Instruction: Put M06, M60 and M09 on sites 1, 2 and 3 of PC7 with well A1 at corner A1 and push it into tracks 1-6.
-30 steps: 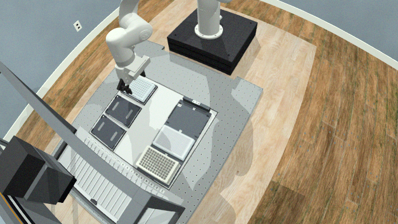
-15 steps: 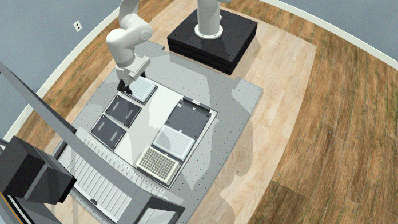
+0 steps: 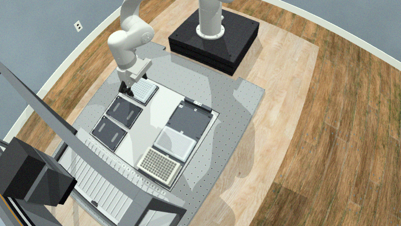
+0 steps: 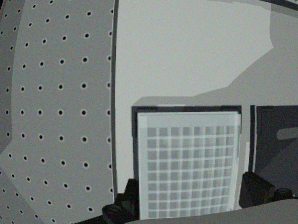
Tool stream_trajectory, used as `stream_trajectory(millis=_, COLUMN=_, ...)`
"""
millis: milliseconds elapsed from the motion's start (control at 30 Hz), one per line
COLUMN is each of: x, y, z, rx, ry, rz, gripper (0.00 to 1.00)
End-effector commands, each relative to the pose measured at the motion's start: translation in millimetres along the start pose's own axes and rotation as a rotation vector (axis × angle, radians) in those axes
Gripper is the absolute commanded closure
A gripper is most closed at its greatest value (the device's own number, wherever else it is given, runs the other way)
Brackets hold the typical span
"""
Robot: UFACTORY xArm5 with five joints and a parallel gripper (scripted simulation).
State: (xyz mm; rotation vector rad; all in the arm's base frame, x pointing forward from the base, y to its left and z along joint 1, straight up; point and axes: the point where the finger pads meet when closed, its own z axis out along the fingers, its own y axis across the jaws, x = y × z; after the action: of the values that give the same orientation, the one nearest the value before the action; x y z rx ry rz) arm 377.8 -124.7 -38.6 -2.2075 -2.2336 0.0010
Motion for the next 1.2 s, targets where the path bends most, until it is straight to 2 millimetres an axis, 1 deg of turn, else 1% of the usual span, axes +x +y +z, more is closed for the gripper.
stream_trajectory(millis=0, x=-0.4, y=1.2, z=2.1, rx=-0.005, ry=0.004, rz=0.000, gripper=0.00)
stream_trajectory(millis=533, x=-0.3, y=1.2, z=11.5, rx=-0.005, ry=0.004, rz=0.000, gripper=0.00)
stream_trajectory(millis=1133, x=-0.3, y=1.2, z=11.5, rx=-0.005, ry=0.004, rz=0.000, gripper=0.00)
stream_trajectory(millis=1167, x=-0.3, y=1.2, z=10.8, rx=-0.005, ry=0.004, rz=0.000, gripper=1.00)
